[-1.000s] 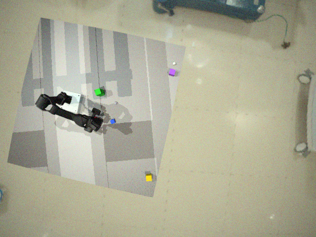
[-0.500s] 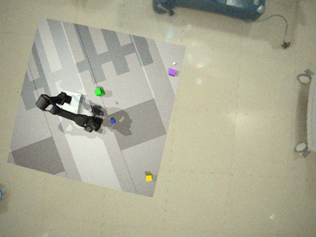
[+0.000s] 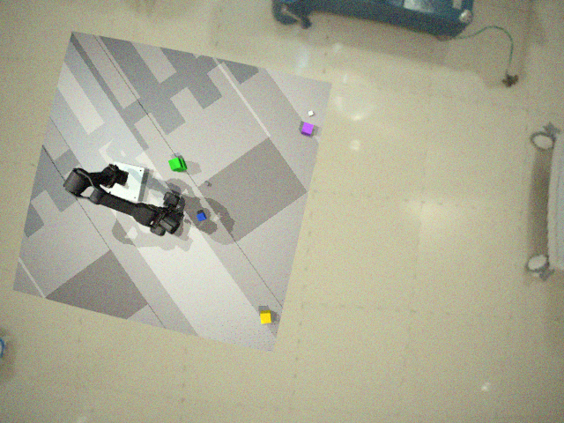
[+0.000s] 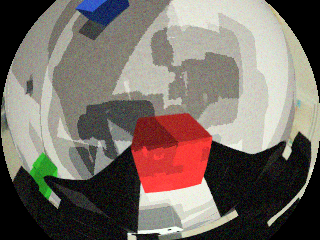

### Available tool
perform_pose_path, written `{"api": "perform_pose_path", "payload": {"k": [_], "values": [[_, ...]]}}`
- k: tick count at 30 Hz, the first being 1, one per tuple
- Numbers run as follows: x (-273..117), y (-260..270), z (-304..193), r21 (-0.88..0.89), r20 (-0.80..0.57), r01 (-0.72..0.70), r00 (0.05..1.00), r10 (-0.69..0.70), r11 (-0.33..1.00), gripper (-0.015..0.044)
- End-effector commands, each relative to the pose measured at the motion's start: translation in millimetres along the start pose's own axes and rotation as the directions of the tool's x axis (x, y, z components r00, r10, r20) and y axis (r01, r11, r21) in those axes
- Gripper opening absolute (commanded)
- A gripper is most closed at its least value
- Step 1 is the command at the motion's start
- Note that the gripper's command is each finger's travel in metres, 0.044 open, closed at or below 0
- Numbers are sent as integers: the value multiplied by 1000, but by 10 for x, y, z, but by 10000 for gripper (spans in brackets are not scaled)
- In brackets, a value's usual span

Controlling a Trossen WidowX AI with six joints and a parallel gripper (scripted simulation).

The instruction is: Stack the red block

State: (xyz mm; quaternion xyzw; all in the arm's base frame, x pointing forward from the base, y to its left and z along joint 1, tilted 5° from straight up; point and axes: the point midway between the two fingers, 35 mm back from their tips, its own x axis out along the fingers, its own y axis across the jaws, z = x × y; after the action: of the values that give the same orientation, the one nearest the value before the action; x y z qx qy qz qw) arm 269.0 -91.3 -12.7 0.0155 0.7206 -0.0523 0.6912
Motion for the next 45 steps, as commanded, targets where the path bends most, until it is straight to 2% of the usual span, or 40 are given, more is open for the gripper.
{"api": "perform_pose_path", "payload": {"k": [1,6,7,29,41,45], "values": [[0,3,-7,3,0,0,1000,0,1000,137],[-148,0,3,1,-1,-3,1000,3,1000,6],[-193,-1,4,0,-2,-4,1000,4,1000,0],[-1153,-8,9,-1,-3,-6,1000,6,1000,0],[-1176,-6,-2,-1,-3,-6,1000,6,1000,0],[-1181,164,24,-1,-2,-9,1000,9,1000,0]]}}
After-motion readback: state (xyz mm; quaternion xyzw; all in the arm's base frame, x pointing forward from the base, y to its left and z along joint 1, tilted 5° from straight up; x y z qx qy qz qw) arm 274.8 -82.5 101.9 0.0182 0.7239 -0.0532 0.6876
